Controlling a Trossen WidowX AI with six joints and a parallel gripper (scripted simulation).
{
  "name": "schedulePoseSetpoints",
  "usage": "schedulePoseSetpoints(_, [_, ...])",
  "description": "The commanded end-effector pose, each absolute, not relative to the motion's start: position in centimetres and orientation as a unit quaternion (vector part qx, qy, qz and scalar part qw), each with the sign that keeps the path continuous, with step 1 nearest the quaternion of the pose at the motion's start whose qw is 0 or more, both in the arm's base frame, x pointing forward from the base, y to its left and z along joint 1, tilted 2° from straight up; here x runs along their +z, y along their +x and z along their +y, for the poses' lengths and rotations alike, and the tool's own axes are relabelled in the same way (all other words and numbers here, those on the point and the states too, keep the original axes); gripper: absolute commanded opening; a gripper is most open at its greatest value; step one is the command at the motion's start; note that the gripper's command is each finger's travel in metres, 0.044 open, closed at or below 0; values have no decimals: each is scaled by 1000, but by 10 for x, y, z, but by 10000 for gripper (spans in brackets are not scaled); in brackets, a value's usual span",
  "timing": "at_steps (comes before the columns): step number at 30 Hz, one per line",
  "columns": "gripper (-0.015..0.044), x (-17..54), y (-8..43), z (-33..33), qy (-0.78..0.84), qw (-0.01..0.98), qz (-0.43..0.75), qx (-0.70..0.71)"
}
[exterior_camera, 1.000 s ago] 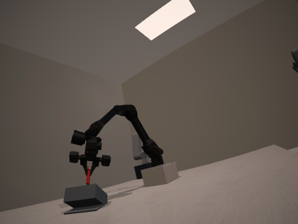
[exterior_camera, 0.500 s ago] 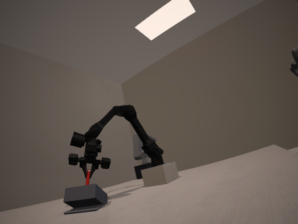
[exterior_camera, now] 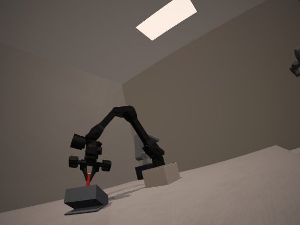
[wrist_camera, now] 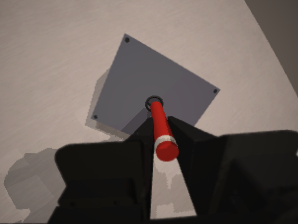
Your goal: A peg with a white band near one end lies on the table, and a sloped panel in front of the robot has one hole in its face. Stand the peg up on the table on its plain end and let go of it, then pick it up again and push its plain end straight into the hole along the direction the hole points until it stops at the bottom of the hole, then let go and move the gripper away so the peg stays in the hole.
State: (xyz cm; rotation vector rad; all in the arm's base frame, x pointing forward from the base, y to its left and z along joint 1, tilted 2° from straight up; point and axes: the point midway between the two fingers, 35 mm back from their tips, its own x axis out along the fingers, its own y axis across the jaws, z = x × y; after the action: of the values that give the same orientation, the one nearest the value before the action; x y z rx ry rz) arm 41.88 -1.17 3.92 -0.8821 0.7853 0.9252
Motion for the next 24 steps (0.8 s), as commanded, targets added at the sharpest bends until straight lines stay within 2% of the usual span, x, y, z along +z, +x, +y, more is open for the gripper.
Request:
schedulePoseSetpoints(1, [0, 40, 419, -12, -401, 731, 357, 421])
schedulePoseSetpoints(24, [0, 30, 422, -9, -401, 731, 357, 421])
